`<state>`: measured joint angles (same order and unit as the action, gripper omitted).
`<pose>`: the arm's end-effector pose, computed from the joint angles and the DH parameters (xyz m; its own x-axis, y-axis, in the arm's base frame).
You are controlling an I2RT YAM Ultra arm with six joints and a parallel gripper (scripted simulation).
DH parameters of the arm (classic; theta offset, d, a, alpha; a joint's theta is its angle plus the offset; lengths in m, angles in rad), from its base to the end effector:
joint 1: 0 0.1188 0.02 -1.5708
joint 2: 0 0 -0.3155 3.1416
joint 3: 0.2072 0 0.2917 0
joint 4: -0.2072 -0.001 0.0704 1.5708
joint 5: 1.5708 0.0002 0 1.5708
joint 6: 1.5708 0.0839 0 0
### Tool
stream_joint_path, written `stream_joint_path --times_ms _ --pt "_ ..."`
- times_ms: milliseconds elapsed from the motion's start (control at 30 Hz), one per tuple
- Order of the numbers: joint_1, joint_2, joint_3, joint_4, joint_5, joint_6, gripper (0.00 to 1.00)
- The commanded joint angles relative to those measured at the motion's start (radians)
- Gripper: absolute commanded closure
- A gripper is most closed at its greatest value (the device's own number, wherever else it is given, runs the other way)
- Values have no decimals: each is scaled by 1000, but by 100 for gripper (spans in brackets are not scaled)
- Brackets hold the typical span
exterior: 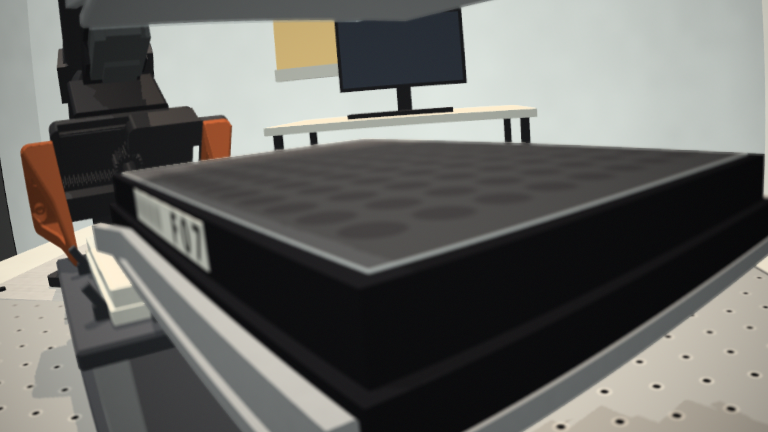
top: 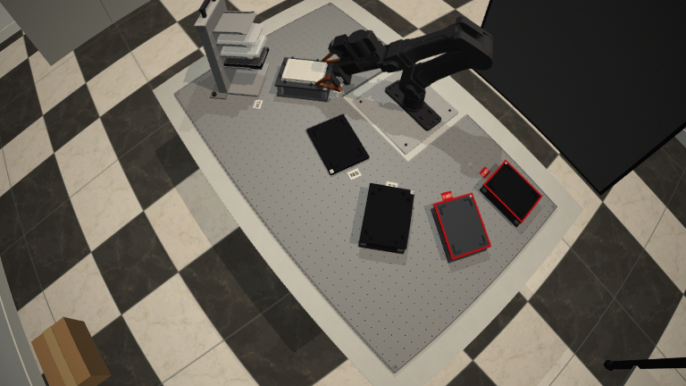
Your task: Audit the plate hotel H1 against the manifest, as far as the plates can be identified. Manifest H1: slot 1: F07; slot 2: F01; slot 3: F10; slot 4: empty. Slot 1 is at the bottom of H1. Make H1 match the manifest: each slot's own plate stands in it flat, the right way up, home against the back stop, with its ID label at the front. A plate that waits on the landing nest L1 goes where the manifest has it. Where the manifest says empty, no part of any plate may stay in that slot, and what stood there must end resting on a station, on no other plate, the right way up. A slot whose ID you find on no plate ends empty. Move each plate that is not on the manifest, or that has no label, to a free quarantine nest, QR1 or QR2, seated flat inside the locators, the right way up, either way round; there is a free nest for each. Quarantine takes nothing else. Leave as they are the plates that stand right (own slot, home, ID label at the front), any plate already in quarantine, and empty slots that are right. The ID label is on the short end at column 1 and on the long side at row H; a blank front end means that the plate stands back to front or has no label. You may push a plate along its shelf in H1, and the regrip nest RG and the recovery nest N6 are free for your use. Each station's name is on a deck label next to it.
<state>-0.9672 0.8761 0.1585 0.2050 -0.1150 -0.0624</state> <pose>0.1259 -0.1639 0.1431 -0.3253 0.3627 -0.8733 0.7423 0.6701 0.0018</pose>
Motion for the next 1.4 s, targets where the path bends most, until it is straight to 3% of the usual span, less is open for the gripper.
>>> stream_joint_path --times_ms 0,733,1367 --pt "4 -40 44 -40 0 -1 0" --pt "-10 -154 156 -267 -6 -6 0" --pt "-12 -203 260 -420 -9 -8 0"
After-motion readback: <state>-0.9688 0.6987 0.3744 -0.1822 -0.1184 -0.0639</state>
